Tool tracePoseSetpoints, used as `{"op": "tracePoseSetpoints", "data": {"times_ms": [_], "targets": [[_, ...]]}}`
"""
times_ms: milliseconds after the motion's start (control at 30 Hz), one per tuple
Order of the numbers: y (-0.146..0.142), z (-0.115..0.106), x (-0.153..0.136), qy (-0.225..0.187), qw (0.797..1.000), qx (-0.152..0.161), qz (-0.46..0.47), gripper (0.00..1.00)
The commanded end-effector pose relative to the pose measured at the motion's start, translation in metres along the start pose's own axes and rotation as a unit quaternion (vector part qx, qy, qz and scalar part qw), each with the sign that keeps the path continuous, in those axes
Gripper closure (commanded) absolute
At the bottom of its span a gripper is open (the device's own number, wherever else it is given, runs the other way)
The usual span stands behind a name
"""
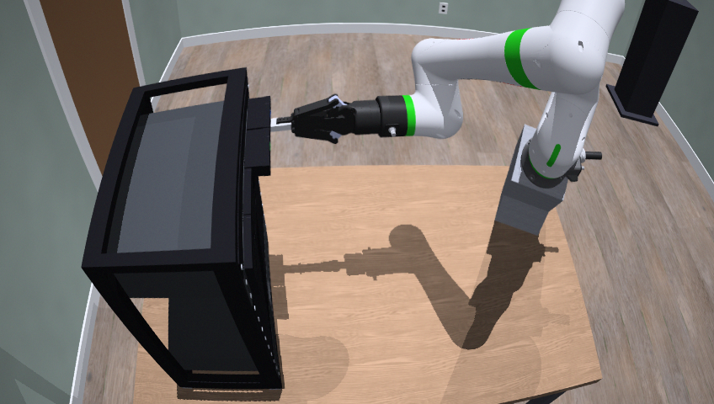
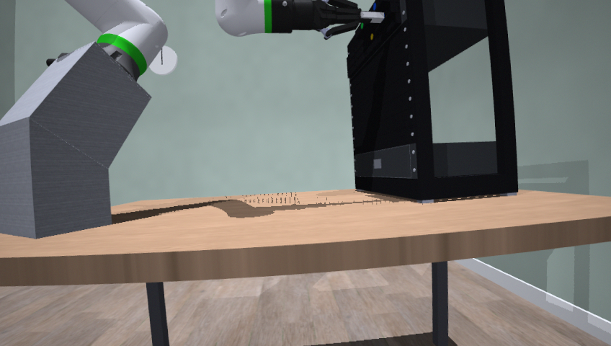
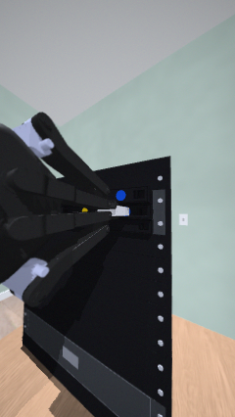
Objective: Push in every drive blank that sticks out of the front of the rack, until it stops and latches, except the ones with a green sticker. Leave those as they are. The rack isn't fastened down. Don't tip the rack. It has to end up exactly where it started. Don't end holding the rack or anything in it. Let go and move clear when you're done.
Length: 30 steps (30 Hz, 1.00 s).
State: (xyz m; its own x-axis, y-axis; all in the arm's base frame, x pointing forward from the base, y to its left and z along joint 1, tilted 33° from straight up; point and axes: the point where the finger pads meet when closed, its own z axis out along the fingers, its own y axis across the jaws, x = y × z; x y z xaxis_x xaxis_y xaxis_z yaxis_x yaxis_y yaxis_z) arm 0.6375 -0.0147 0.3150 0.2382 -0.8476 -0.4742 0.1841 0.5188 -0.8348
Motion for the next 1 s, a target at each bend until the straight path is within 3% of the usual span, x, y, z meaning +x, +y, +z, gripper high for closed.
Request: {"op": "tracePoseSetpoints", "data": {"times_ms": [0, 967], "targets": [[-0.0001, 0.0001, 0.0001, 0.000, 1.000, 0.000, 0.000, 1.00], [-0.0001, 0.0061, 0.0001, 0.000, 1.000, 0.000, 0.000, 1.00]]}}
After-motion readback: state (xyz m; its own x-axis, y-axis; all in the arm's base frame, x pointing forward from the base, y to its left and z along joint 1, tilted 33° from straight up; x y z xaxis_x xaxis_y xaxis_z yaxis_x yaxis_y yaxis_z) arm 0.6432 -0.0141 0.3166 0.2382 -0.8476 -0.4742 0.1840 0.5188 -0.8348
